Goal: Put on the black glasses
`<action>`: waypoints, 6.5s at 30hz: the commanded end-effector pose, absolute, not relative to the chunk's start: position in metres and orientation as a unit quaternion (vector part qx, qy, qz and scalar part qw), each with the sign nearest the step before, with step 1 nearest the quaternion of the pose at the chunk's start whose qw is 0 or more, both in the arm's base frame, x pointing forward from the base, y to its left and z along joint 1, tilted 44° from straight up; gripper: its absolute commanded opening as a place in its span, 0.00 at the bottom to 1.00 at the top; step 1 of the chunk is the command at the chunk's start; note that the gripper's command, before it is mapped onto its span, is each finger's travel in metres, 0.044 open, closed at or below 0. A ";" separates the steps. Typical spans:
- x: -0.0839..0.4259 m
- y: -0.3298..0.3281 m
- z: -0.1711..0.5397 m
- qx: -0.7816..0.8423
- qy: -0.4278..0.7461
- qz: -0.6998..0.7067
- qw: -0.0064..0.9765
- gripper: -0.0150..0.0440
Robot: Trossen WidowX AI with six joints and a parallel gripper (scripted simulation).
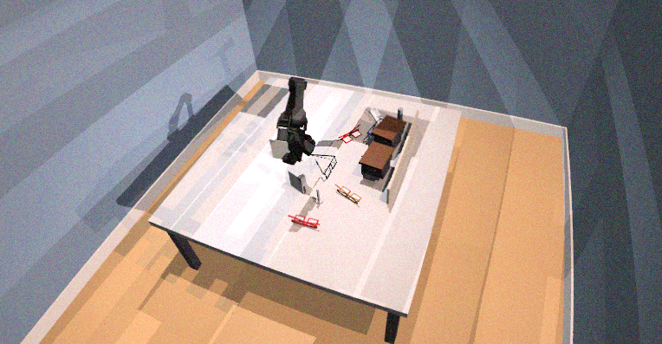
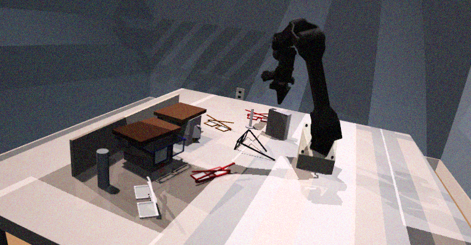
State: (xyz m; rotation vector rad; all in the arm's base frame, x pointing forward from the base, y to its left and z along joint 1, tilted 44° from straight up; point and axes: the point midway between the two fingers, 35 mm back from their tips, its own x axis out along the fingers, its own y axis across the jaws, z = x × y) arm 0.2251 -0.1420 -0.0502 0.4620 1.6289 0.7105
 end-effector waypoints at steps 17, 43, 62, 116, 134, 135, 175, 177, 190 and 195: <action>0.219 -0.124 -0.072 0.195 0.704 0.313 0.607 0.25; 0.212 -0.103 -0.094 0.195 0.704 0.313 0.607 0.25; 0.214 -0.112 -0.102 0.195 0.704 0.313 0.607 0.25; 0.217 -0.139 -0.127 0.194 0.704 0.312 0.608 0.25; 0.225 -0.144 -0.056 0.192 0.703 0.310 0.611 0.39; 0.225 -0.144 -0.056 0.192 0.703 0.310 0.611 0.43; 0.283 0.044 0.000 -0.287 0.271 0.721 0.569 0.59; 0.283 0.044 0.000 -0.287 0.271 0.721 0.569 0.59; 0.283 0.044 0.000 -0.287 0.271 0.721 0.569 0.46; 0.283 0.045 0.000 -0.287 0.271 0.721 0.569 0.46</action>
